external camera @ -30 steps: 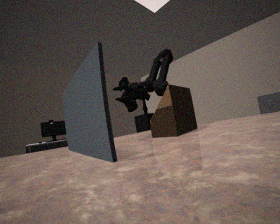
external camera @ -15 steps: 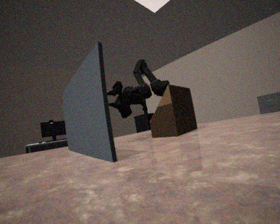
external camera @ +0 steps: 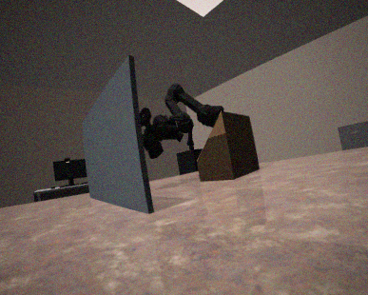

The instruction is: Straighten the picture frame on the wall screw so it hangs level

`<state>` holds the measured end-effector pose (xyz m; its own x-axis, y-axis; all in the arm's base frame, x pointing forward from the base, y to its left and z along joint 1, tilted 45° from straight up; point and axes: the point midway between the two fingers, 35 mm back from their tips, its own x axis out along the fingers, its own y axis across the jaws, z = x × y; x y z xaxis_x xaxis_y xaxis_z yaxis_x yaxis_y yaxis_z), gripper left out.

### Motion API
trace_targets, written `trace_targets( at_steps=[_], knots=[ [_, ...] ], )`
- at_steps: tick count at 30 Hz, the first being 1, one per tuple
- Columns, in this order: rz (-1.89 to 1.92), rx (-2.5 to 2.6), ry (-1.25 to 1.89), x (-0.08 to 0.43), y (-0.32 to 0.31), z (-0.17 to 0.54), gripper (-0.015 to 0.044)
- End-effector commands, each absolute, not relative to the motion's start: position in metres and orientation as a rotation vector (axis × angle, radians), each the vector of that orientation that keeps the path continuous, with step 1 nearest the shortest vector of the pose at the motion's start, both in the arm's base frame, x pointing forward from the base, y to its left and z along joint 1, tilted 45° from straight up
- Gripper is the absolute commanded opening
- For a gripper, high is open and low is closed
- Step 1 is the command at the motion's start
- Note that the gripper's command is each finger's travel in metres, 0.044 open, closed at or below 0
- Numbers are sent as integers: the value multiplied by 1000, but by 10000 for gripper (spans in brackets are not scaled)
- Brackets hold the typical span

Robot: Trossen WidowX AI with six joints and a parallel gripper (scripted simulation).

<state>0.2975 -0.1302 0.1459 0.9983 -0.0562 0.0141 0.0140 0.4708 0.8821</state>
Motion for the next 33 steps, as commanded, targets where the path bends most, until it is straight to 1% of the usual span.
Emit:
trace_targets(
  at_steps=[1,3,19,33],
  knots=[
    [-41,1087,-40,332,-130,144,260],
    [-41,1087,-41,340,-129,144,260],
    [-41,1087,-41,342,-129,144,260],
    [-40,1087,-42,363,-131,145,260]
  ],
)
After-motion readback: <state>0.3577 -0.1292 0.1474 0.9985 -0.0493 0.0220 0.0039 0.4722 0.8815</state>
